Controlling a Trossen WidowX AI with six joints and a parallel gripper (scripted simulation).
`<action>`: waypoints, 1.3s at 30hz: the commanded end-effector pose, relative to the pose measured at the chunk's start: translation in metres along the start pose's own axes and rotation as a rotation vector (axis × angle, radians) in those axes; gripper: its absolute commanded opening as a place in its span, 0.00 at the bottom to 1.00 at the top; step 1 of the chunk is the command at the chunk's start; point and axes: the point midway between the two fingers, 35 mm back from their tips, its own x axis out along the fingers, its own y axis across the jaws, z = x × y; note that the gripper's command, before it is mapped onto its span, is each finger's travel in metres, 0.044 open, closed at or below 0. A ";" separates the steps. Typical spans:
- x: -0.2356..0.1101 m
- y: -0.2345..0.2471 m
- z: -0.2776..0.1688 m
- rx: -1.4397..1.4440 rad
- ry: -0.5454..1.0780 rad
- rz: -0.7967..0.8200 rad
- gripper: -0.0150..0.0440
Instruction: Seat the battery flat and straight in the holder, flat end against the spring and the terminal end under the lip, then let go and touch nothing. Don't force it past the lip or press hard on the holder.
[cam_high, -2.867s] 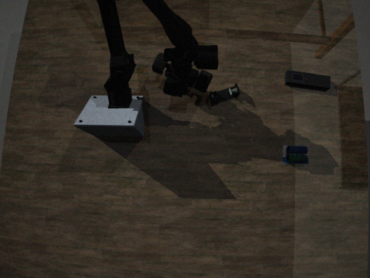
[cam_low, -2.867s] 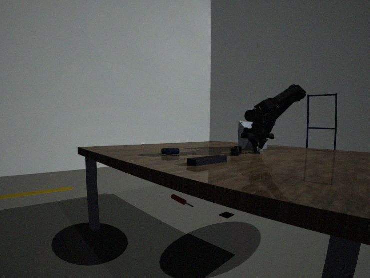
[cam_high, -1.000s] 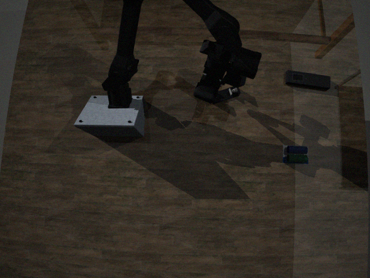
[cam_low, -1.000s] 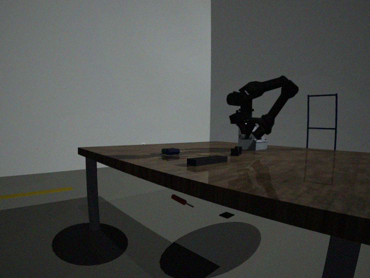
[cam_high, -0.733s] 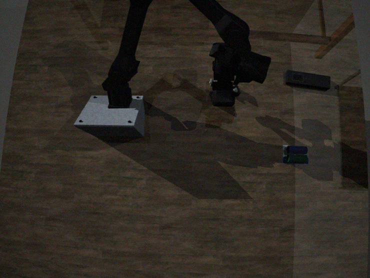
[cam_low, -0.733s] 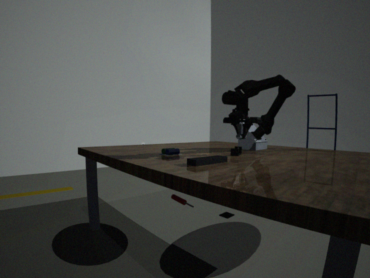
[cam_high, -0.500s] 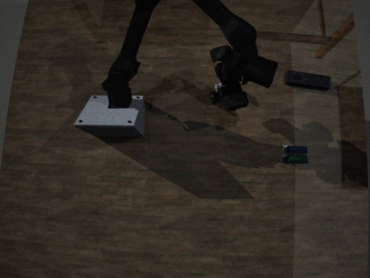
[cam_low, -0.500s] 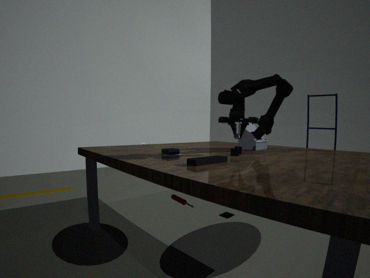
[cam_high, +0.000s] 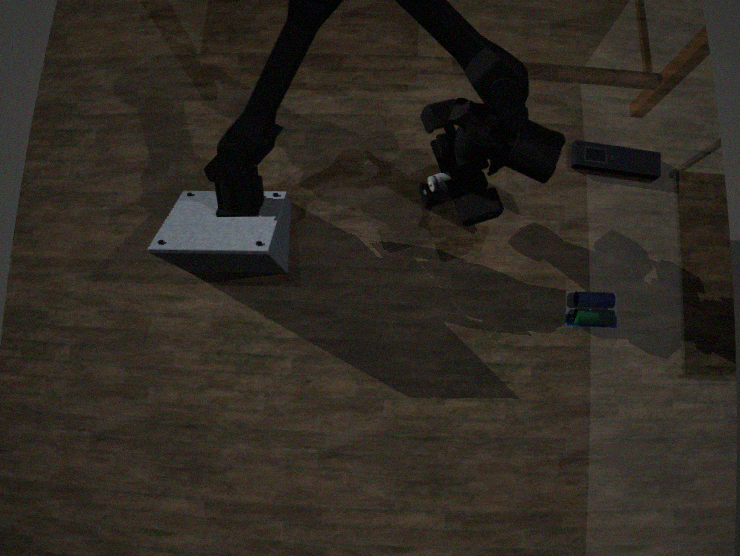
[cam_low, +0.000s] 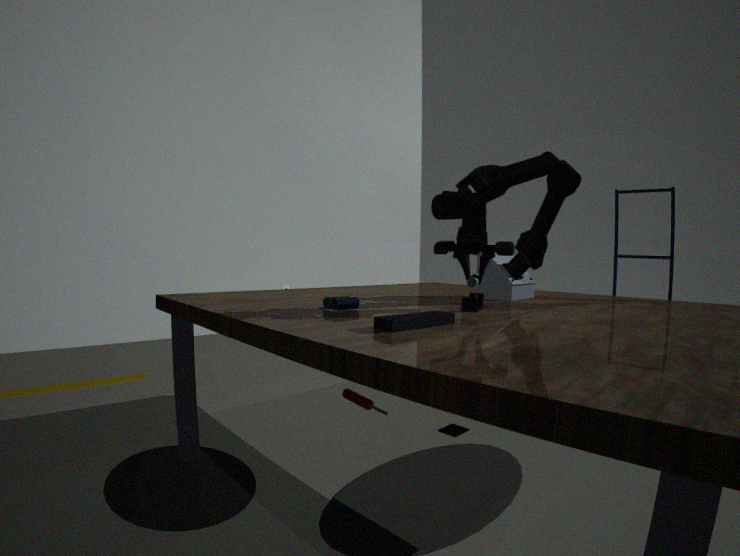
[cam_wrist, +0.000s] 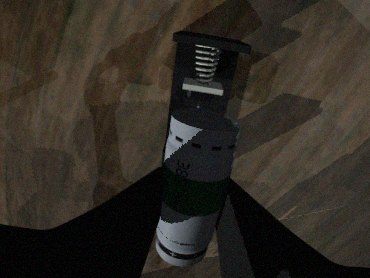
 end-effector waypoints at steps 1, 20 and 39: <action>0.018 0.001 -0.001 -0.002 0.104 0.001 0.40; 0.027 0.001 0.003 -0.001 0.214 0.005 0.40; 0.035 0.001 0.008 -0.001 0.341 0.004 0.40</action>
